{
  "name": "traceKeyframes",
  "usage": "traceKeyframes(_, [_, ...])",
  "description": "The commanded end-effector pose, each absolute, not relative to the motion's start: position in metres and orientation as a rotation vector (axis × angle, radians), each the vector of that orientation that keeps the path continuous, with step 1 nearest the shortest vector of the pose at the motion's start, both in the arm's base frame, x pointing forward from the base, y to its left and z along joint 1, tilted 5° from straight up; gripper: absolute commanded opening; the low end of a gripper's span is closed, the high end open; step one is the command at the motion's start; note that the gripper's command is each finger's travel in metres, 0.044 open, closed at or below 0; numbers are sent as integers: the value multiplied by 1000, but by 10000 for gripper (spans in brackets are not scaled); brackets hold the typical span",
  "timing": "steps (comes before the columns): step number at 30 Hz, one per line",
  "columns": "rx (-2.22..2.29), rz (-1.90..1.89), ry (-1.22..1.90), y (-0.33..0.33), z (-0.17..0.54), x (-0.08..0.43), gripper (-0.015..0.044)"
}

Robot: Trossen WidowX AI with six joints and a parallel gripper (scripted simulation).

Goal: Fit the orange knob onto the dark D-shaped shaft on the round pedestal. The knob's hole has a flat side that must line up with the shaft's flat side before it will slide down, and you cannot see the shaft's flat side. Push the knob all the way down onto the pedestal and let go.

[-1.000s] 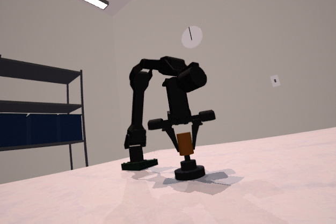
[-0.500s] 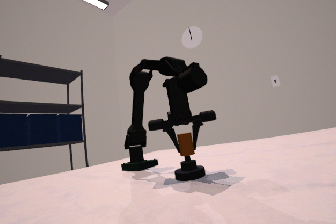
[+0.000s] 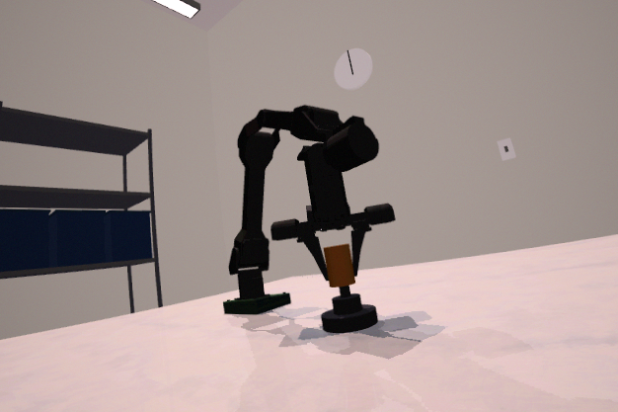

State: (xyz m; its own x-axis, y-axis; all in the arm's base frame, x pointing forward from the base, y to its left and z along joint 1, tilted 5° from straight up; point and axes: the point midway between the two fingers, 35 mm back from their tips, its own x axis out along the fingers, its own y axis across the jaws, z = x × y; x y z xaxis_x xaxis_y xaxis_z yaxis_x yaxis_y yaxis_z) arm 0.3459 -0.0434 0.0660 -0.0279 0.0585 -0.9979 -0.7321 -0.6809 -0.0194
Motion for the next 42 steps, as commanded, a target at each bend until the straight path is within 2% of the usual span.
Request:
traceKeyframes(1, [-1683,1769,708,-44,70,345,0])
traceKeyframes(9, [-1818,1898,537,-44,68,347,0])
traceKeyframes(42, [-1818,1898,537,-44,64,346,0])
